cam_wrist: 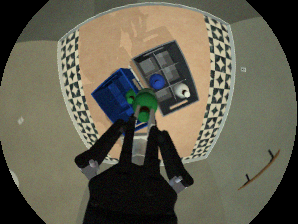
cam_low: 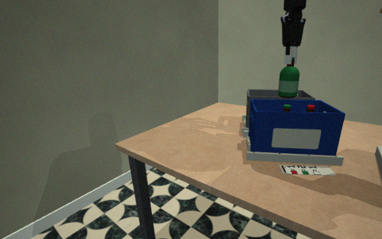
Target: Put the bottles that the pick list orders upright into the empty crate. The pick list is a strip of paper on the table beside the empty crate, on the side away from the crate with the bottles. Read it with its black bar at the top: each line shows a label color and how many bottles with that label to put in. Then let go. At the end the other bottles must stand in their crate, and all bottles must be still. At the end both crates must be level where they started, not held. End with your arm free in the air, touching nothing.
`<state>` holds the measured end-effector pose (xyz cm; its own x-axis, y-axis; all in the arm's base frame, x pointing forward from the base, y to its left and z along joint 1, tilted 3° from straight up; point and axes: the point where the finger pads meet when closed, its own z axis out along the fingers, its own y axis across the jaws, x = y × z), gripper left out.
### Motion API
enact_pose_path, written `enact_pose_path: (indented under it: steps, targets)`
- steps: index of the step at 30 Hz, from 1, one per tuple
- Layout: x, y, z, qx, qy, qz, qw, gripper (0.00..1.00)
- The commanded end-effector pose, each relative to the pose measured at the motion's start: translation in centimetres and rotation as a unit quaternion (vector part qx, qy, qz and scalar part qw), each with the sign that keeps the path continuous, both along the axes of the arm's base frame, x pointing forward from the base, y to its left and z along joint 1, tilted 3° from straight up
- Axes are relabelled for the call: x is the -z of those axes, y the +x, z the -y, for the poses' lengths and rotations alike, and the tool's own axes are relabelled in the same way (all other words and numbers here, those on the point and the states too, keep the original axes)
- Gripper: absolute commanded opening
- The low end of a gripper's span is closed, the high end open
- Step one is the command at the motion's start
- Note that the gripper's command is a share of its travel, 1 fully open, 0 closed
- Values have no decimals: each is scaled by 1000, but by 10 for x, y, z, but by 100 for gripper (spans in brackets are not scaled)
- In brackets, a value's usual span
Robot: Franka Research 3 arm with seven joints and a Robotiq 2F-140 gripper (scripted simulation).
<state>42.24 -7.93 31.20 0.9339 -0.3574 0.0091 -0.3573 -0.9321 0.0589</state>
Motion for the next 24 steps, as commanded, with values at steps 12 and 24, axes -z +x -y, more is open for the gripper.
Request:
enact_pose_path:
  steps: [12, 24]
  targets:
    - [-3, 15, -24, 9, 0, 8, 1000, 0]
    - [-2, 26, -46, 9, 0, 8, 1000, 0]
